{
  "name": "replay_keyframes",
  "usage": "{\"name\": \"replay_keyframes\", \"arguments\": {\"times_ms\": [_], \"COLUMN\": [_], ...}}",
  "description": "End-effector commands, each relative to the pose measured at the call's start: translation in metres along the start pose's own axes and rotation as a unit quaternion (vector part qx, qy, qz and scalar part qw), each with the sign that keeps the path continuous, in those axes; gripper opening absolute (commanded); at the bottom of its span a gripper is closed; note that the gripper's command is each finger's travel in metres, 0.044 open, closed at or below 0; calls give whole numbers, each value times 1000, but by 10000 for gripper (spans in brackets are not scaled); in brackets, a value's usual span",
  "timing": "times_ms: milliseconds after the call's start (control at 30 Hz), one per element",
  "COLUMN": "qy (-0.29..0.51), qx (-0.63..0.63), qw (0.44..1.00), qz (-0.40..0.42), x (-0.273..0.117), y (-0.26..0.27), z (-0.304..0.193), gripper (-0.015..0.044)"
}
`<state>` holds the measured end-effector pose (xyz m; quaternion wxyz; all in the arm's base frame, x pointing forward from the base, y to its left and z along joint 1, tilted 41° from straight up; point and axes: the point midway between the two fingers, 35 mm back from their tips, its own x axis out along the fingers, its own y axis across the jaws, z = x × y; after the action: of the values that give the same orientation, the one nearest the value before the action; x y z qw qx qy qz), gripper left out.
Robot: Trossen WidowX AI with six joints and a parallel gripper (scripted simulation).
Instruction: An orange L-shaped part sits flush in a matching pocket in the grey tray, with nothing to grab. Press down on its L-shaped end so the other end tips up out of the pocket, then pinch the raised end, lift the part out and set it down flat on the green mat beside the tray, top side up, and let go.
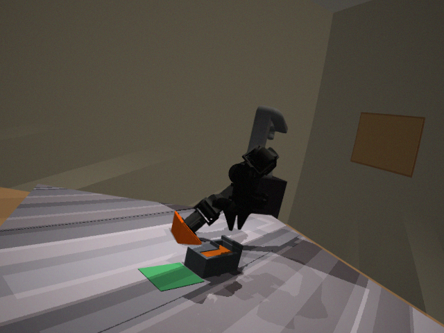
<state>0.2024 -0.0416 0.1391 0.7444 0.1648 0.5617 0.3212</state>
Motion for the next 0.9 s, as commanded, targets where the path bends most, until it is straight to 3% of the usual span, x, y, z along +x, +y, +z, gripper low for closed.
{"name": "replay_keyframes", "arguments": {"times_ms": [0, 100, 867], "qy": [22, 35, 36], "qx": [-1, -3, -3], "qw": [1000, 999, 999], "qz": [1, -2, -3], "x": [32, 55, 84], "y": [3, 5, 5], "z": [-1, -3, -5], "gripper": [180, 180, 180]}}
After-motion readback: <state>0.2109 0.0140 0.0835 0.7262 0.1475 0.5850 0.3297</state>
